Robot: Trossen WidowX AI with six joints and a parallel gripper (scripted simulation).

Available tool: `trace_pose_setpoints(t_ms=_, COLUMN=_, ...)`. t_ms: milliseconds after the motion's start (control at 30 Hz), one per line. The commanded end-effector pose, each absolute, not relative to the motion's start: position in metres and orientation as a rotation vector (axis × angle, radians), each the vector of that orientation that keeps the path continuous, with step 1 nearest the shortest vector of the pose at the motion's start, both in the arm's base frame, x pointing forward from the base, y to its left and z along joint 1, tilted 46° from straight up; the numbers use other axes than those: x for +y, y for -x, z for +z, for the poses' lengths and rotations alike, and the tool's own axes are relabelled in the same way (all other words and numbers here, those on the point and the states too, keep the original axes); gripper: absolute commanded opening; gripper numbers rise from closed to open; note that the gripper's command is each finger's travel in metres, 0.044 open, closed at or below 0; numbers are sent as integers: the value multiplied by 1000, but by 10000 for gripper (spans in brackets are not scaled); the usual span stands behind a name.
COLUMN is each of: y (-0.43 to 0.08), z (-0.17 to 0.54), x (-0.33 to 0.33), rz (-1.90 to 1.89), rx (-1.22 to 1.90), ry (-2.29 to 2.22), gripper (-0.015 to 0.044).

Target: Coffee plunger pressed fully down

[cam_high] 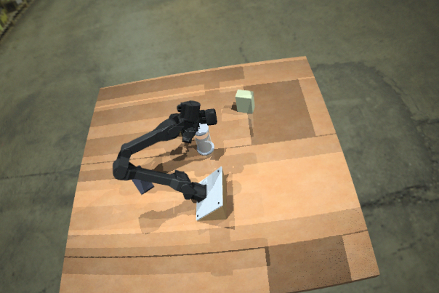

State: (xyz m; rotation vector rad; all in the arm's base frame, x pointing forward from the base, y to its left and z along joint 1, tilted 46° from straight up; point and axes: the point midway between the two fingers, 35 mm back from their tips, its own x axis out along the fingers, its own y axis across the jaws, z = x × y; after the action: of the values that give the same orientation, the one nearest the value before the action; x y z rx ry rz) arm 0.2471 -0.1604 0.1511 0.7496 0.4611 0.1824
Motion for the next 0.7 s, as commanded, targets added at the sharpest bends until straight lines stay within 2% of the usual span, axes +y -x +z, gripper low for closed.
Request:
trace_pose_setpoints(t_ms=0, y=-248, z=134, x=-146, rz=190, rx=499, ry=-770, gripper=126)
trace_pose_setpoints(t_ms=667, y=-250, z=112, x=-123, rz=189, rx=495, ry=-771, gripper=126)
